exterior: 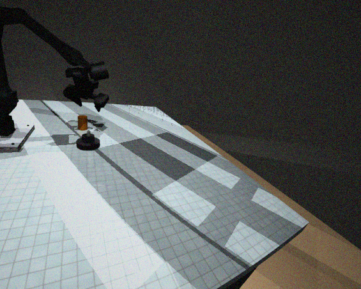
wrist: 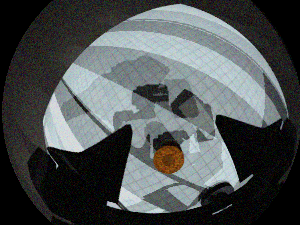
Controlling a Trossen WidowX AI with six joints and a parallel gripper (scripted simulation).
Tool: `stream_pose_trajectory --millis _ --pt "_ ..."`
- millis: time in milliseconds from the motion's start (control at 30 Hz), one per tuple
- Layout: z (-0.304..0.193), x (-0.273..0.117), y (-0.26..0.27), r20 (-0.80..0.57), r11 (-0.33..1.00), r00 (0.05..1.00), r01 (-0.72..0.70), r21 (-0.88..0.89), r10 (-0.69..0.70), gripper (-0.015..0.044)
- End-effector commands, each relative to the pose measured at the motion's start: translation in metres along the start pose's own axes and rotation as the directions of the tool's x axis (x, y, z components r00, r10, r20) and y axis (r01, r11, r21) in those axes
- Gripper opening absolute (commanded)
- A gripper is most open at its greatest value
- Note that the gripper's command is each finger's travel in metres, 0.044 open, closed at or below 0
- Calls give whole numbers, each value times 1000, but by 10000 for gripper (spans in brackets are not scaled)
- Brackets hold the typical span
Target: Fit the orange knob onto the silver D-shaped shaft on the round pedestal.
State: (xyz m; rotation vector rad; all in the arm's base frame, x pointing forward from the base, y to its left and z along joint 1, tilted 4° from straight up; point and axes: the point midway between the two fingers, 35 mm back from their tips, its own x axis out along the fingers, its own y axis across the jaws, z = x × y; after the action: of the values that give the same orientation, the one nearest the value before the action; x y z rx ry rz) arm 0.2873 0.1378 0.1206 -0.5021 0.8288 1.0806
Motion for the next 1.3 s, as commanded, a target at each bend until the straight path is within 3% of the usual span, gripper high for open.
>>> stream_pose_trajectory --millis 0,100,700,867,1267 --pt "3 -33 16 -476 994 876 27 -108 -75 440" --pt "4 -47 21 -564 988 818 26 -155 -110 440" --pt "3 -47 21 -564 984 818 10 -178 -110 440" --pt "-15 -20 17 -564 984 818 10 -178 -110 440" --pt "-25 -6 15 -564 984 818 10 -178 -110 440"
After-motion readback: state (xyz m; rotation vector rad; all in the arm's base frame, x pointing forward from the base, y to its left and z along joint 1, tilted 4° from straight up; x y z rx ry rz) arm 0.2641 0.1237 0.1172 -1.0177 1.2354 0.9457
